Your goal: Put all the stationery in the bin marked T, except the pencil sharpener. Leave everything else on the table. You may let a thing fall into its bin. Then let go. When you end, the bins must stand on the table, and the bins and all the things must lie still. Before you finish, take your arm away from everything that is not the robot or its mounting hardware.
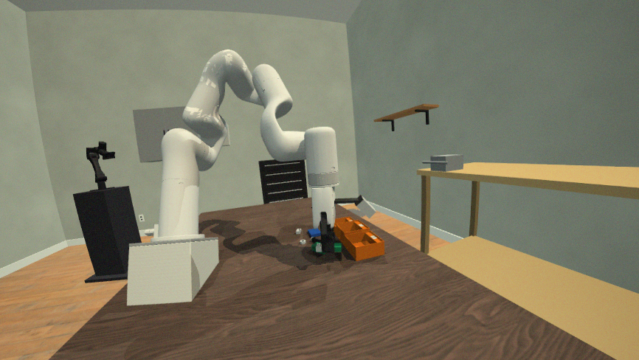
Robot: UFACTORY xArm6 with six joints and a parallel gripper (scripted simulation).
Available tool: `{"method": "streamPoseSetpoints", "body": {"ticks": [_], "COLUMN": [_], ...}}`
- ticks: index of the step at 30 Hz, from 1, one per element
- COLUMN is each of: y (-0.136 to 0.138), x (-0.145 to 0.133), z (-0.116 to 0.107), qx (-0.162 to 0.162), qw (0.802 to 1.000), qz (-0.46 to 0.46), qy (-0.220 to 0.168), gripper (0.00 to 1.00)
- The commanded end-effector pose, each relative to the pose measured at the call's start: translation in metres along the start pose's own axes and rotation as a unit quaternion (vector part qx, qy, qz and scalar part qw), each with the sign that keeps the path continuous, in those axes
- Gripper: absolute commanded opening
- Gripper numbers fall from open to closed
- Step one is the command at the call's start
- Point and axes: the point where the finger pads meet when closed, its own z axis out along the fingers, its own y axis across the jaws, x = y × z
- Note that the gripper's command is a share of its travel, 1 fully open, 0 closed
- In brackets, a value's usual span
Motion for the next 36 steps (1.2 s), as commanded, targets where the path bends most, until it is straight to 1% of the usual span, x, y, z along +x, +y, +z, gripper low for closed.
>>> {"method": "streamPoseSetpoints", "body": {"ticks": [1,2,4,6,21,23,26,36], "y": [0.000,0.000,0.000,0.000,0.000,0.000,0.000,-0.060], "x": [0.001,0.001,0.001,0.001,0.001,0.001,0.001,0.008], "z": [-0.016,-0.019,-0.019,-0.026,-0.026,-0.032,-0.032,-0.032], "qx": [0.000,0.000,0.000,0.000,0.000,0.000,0.000,0.000], "qw": [1.000,1.000,1.000,1.000,1.000,1.000,1.000,1.000], "qz": [0.000,0.000,0.000,0.000,0.000,0.000,0.000,0.000], "qy": [0.001,0.001,0.001,0.001,0.001,0.001,0.001,0.001], "gripper": [0.00,0.00,0.00,0.00,0.00,0.00,0.00,0.00]}}
